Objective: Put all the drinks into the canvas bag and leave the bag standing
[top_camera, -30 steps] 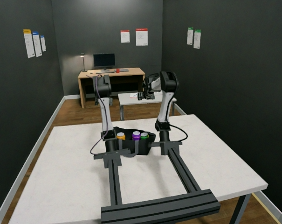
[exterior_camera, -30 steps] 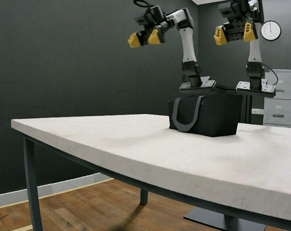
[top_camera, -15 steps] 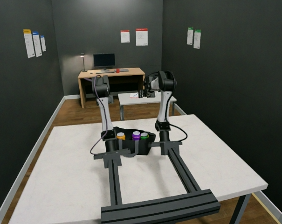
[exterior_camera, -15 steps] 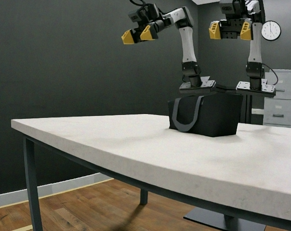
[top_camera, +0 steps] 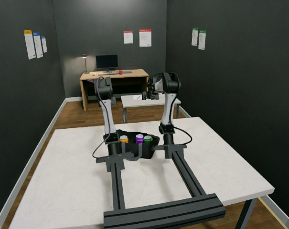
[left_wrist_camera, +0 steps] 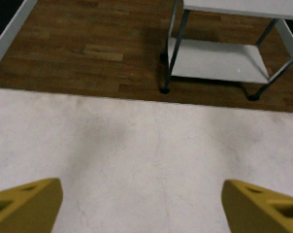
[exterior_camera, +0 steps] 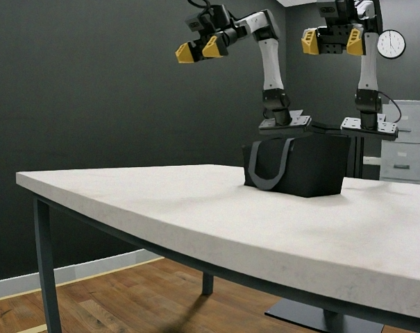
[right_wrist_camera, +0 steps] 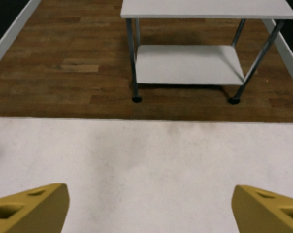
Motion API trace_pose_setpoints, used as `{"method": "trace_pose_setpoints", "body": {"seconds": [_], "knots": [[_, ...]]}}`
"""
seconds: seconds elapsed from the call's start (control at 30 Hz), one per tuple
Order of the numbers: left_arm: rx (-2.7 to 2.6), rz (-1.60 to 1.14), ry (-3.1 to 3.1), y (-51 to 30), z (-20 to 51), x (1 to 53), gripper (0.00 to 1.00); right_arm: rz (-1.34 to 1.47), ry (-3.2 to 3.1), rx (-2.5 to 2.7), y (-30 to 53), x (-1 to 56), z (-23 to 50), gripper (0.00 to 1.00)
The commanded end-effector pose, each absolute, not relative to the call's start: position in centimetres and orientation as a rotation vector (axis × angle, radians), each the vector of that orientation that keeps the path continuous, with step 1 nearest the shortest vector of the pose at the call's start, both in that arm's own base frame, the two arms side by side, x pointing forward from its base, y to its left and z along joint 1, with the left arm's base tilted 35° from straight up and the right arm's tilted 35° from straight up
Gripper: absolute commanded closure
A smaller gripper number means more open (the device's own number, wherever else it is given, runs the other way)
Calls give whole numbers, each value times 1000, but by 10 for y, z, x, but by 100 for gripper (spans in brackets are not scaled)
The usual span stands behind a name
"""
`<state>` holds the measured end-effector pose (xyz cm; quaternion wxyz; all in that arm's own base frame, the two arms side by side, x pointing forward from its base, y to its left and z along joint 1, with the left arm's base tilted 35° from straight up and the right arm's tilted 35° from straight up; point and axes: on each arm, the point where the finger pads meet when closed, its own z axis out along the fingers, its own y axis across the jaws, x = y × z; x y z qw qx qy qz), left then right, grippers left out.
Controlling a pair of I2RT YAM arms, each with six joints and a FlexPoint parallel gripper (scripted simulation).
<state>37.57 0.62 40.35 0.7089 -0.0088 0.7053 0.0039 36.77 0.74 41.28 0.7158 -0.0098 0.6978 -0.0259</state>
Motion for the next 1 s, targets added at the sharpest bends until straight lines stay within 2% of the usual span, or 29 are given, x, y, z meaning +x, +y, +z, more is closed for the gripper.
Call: {"method": "trace_pose_setpoints", "body": {"seconds": [0.0,0.97], "knots": [[-10,2,1504,5,431,364,14,-53,1525,-33,9,357,420,14],[-21,-4,1506,6,430,366,14,-57,1515,-33,8,357,420,14]]}}
